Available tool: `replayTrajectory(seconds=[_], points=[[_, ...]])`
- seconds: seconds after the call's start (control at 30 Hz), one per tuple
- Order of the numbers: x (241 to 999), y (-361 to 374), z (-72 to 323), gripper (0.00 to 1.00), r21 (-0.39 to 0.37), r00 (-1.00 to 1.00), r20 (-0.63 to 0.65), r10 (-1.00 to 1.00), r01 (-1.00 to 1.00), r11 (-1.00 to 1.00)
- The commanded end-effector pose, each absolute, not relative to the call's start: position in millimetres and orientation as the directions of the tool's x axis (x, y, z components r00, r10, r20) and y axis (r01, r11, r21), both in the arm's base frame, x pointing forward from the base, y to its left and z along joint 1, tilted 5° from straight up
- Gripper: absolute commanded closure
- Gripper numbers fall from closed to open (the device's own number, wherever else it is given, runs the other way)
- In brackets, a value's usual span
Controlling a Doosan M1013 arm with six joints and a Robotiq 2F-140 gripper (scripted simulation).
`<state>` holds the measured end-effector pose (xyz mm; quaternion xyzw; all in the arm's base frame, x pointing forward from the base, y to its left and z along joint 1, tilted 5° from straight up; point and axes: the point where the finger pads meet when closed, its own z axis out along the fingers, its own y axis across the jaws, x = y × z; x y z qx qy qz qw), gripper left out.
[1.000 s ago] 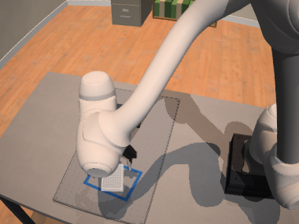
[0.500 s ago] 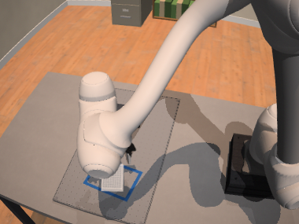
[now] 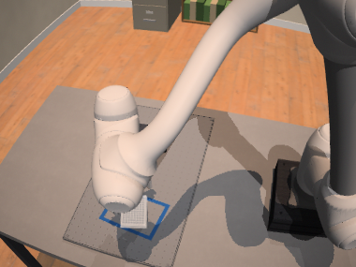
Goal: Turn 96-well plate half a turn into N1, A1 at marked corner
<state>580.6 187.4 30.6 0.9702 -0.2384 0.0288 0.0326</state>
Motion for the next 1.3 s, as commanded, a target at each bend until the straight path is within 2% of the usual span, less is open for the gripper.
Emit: replayTrajectory(seconds=[0.0,0.4,0.73,0.83,1.27], points=[[580.6,187.4,30.7,0.0,0.053,0.934,0.06,-0.352,-0.355,-0.933],[580.6,187.4,30.7,0.0,0.07,0.999,0.04,-0.027,-0.03,-0.997],[580.6,187.4,30.7,0.0,0.079,0.954,0.015,0.3,0.298,-0.951],[580.6,187.4,30.7,0.0,0.079,0.952,0.014,0.304,0.302,-0.95],[580.6,187.4,30.7,0.0,0.078,0.737,-0.02,0.675,0.674,-0.734]])
